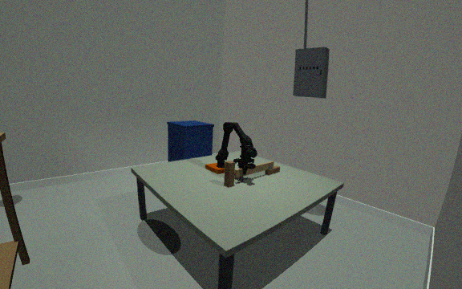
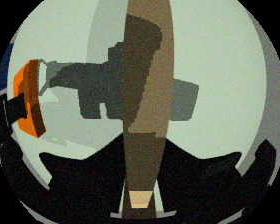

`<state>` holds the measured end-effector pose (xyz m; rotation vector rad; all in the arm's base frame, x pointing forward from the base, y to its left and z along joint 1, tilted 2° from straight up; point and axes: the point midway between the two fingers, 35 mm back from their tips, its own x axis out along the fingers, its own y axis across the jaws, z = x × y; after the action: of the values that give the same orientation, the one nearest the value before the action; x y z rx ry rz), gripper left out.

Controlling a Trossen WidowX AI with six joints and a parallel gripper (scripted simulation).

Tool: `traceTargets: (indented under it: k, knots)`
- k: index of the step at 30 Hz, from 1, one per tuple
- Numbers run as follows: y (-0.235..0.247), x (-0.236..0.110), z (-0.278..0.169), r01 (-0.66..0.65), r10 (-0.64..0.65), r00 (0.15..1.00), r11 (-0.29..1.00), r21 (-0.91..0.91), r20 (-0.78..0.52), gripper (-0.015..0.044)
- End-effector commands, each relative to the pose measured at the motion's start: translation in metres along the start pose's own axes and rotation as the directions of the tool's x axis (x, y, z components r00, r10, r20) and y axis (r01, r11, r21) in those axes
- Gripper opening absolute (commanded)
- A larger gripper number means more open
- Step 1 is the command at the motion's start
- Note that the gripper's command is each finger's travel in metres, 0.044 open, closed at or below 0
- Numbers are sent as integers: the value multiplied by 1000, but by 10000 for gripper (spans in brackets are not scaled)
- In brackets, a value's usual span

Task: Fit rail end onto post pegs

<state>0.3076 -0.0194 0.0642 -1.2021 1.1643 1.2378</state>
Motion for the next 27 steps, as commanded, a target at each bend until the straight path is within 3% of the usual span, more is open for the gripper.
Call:
traceTargets:
  k: [1,27]
  knots:
    - [-2,-2,-2,7,-7,1000,1000,-2,1,0]
    - [-3,-2,-10,7,-7,1000,1000,-2,0,0]
